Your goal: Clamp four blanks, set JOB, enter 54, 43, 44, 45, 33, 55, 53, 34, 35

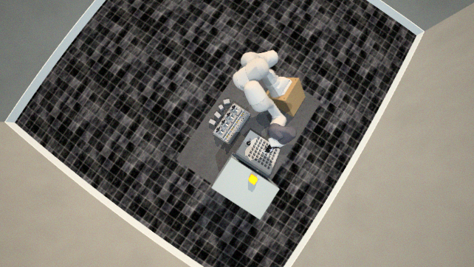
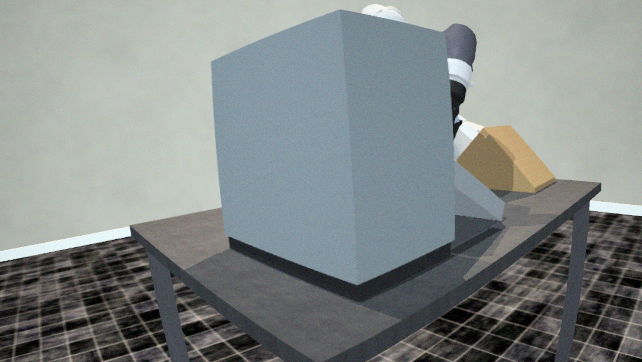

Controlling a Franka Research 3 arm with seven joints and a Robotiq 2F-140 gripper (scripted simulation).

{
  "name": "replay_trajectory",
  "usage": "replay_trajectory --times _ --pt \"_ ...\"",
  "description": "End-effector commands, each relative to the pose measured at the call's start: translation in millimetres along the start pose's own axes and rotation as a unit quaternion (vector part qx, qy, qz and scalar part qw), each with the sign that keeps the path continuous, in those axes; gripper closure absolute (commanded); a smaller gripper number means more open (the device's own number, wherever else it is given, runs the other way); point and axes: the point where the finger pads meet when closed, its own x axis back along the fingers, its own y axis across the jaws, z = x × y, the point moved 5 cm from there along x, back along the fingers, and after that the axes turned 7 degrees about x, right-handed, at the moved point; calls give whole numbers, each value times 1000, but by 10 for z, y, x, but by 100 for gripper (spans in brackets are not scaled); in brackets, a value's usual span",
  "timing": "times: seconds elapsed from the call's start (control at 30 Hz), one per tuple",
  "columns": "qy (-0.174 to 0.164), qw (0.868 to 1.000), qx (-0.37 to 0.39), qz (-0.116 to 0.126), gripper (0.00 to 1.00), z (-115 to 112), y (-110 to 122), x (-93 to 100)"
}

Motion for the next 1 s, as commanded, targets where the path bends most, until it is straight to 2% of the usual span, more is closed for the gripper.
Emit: replay_trajectory --times 0.0,0.97 --pt "-2 1000 -3 0 100 -5 -4 -27" --pt "-2 1000 -3 0 100 -5 -5 -131"
